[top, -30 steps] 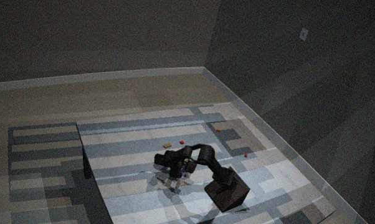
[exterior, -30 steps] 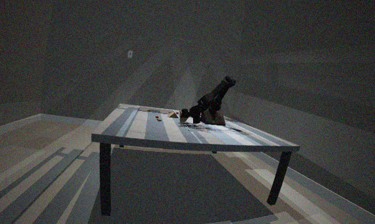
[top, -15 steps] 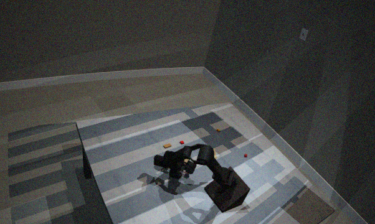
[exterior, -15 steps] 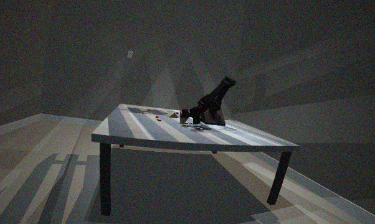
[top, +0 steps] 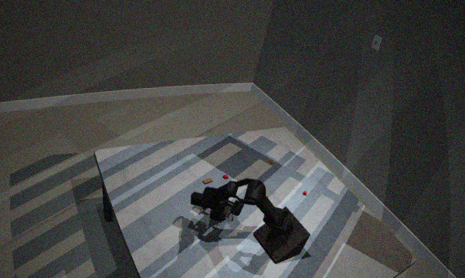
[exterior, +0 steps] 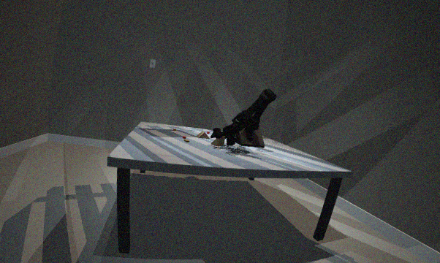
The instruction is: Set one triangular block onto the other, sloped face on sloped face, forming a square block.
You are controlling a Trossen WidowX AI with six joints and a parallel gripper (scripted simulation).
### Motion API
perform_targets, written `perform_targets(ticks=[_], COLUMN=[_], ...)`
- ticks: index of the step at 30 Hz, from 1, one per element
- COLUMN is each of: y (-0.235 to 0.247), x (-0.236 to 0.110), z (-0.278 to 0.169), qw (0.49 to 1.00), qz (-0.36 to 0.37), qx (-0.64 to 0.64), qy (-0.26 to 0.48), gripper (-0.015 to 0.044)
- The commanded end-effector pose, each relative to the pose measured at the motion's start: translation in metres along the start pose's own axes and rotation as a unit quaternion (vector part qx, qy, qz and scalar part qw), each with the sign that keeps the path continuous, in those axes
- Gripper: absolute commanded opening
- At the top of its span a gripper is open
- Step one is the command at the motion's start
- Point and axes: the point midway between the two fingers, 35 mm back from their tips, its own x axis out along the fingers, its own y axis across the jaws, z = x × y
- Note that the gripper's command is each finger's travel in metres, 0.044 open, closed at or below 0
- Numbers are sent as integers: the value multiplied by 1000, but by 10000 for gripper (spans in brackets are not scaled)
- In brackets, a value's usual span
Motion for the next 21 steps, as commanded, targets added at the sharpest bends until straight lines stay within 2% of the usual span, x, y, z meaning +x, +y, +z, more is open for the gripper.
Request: perform_targets(ticks=[1,5,9,11,14,21], y=[-3,-2,0,-6,-8,-15], x=[-9,-45,-51,-48,-40,13], z=[-17,-75,-85,-82,-87,-117], qw=[1000,1000,1000,1000,999,963], qz=[1,0,0,-8,20,167], qx=[-1,1,1,15,43,208], qy=[0,1,2,7,-1,-40], gripper=[440,440,440,440,440,440])
